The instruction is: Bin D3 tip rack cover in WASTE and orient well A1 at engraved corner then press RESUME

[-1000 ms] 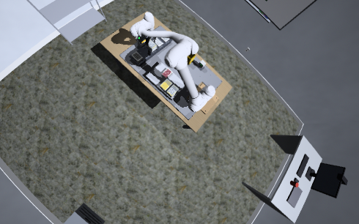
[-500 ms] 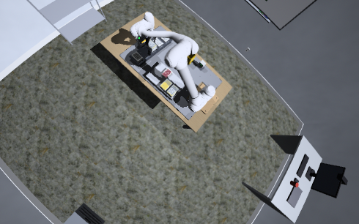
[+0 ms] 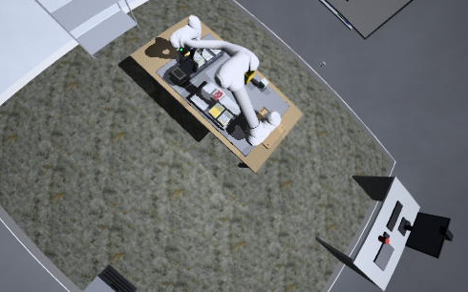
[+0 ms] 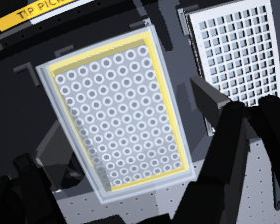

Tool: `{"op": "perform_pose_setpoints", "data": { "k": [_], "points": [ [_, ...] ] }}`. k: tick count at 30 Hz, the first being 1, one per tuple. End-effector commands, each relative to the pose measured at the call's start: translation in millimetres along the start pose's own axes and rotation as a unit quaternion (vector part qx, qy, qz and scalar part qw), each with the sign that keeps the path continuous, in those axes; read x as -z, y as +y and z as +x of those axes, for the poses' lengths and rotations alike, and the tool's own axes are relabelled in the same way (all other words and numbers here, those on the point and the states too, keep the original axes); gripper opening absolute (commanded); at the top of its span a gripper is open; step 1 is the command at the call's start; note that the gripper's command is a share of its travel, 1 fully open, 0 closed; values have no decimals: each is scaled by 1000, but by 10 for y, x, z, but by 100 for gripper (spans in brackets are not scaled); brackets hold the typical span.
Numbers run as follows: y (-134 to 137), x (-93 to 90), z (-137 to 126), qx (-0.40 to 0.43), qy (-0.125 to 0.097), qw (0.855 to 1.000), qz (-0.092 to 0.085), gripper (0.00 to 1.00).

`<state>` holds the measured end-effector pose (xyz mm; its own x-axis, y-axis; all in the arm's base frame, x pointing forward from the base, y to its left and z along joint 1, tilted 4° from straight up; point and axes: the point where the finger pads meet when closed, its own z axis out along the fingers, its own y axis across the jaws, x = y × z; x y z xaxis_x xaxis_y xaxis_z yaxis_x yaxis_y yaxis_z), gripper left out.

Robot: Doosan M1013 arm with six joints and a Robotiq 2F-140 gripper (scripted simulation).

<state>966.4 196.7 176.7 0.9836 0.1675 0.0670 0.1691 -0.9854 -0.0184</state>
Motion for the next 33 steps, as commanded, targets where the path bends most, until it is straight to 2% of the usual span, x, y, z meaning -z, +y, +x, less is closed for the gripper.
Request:
{"op": "perform_pose_setpoints", "data": {
  "k": [1, 9, 10, 33],
  "points": [
    [-62, -49, -12, 1, -2, 1000, 2, 77],
    [-62, -49, -12, 1, -2, 1000, 2, 77],
    [-62, -49, -12, 1, -2, 1000, 2, 0],
    [-62, -49, -12, 1, -2, 1000, 2, 0]
  ]
}}
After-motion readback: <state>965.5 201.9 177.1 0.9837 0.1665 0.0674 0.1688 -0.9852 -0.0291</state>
